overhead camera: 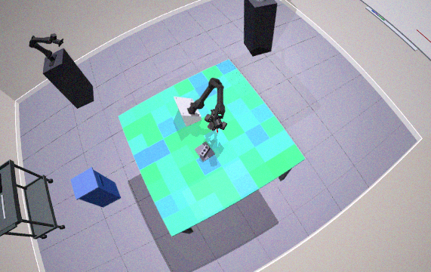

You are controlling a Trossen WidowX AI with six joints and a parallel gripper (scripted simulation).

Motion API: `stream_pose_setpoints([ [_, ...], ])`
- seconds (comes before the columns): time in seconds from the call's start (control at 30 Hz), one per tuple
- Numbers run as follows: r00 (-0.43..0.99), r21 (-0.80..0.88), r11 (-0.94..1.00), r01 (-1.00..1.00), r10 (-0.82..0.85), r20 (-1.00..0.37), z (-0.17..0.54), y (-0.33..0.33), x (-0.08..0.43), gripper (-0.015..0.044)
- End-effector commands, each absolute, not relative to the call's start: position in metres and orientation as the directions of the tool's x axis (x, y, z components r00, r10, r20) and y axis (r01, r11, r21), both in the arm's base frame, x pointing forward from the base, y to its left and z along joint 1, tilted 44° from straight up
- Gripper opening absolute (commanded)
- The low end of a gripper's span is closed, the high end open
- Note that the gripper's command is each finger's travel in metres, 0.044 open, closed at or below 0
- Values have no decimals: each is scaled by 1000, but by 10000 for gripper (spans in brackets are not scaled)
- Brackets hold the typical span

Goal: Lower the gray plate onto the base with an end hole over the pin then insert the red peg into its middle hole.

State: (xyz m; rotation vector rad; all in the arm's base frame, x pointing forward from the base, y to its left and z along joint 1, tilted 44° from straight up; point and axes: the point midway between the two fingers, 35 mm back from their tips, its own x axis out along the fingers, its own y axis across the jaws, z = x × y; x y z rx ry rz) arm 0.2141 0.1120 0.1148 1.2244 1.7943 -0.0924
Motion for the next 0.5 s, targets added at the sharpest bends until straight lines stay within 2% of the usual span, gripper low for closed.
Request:
stream_pose_setpoints([
  [0.0, -67, 411, 495, 766, 696, -715, 109, 118, 213, 440],
  [0.47, -69, 407, 500, 764, 692, -719, 92, 135, 212, 440],
])
